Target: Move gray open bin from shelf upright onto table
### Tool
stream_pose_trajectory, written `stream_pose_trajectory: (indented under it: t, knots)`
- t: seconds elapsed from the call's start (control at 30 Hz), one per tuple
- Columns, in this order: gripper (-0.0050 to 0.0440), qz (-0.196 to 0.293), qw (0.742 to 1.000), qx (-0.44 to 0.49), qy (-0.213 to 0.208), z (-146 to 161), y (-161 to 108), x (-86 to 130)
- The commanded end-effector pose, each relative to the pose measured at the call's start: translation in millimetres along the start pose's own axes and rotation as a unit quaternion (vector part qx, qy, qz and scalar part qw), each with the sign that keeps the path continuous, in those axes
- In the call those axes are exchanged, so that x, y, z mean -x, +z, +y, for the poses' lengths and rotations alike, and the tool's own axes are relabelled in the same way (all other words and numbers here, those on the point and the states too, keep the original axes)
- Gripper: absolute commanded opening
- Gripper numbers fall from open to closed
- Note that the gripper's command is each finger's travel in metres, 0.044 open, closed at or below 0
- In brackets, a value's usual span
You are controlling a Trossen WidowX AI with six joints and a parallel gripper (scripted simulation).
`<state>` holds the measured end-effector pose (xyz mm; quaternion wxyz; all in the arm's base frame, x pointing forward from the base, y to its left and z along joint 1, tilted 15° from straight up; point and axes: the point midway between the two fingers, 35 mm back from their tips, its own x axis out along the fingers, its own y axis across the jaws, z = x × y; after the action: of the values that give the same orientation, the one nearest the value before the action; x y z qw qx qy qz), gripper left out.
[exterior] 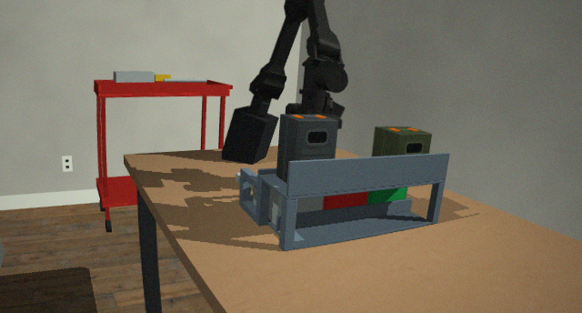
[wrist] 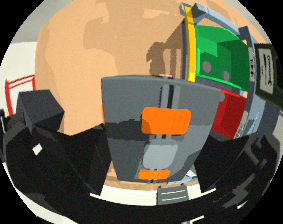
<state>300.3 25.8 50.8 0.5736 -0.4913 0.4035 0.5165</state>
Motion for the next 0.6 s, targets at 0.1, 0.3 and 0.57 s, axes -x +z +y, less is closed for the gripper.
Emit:
stream_pose_trajectory:
  t: [0.1,0.3,0.57]
  knots:
    - [0.0000,0.002,0.999,0.005,-0.033,-14.2,2.5,18.2]
    - [0.0000,0.002,0.999,0.005,-0.033,-14.2,2.5,18.2]
    - [0.0000,0.002,0.999,0.005,-0.033,-14.9,2.5,18.4]
